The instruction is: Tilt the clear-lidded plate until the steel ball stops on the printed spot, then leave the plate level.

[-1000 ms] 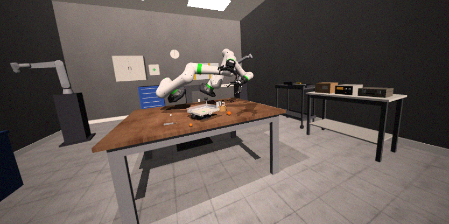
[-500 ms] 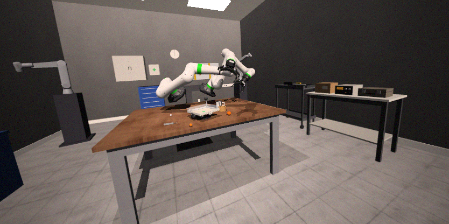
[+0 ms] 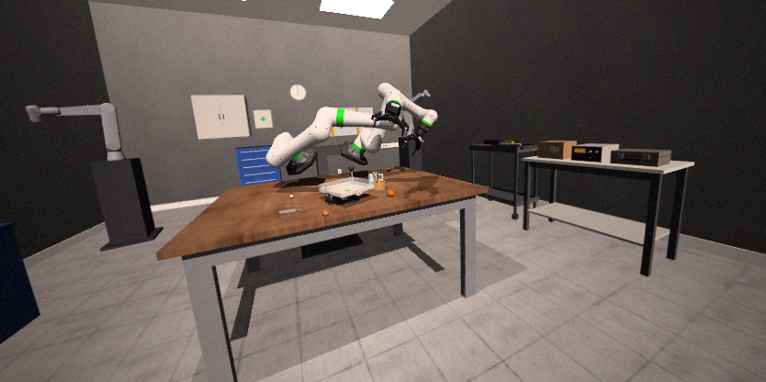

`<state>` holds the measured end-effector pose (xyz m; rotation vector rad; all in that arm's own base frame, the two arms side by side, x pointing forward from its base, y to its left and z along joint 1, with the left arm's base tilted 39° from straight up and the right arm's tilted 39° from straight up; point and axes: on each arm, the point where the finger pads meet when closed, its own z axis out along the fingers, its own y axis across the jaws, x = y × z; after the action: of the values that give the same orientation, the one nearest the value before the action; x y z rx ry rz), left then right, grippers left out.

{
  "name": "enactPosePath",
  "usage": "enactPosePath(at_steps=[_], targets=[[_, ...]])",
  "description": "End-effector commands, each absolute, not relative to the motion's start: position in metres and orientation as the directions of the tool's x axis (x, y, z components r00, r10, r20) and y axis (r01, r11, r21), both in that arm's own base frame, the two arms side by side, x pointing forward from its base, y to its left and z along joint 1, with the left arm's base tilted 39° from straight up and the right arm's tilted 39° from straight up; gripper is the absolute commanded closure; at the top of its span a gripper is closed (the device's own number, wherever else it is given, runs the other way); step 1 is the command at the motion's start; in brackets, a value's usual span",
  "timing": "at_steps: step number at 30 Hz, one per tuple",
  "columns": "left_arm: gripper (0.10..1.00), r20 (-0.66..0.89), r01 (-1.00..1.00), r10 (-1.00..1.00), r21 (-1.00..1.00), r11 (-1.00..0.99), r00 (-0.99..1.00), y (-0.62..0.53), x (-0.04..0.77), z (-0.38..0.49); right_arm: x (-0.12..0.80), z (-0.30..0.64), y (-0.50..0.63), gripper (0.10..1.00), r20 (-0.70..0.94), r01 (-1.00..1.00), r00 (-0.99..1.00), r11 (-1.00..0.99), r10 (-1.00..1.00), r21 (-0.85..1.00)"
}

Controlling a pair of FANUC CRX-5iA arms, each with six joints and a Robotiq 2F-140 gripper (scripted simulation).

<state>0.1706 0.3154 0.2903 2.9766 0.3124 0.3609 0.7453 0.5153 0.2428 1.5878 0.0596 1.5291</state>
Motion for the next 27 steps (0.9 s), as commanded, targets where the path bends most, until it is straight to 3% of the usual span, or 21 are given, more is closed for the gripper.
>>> enactPosePath(at_steps=[1,18,27], targets=[[0.098,0.187,0.33,0.348,0.12,-0.936,0.919,0.333,0.153,0.302,0.745,0.244,0.516,0.098,0.775,-0.528,0.231,-0.593,0.589,0.608],[0.098,0.165,0.751,0.74,-0.008,-0.66,0.652,0.383,0.086,0.35,0.745,0.244,0.516,0.098,0.775,-0.528,0.231,-0.593,0.589,0.608],[0.098,0.192,0.869,0.849,-0.054,-0.492,0.492,0.398,0.057,0.373,0.745,0.244,0.516,0.098,0.775,-0.528,0.231,-0.593,0.589,0.608]])
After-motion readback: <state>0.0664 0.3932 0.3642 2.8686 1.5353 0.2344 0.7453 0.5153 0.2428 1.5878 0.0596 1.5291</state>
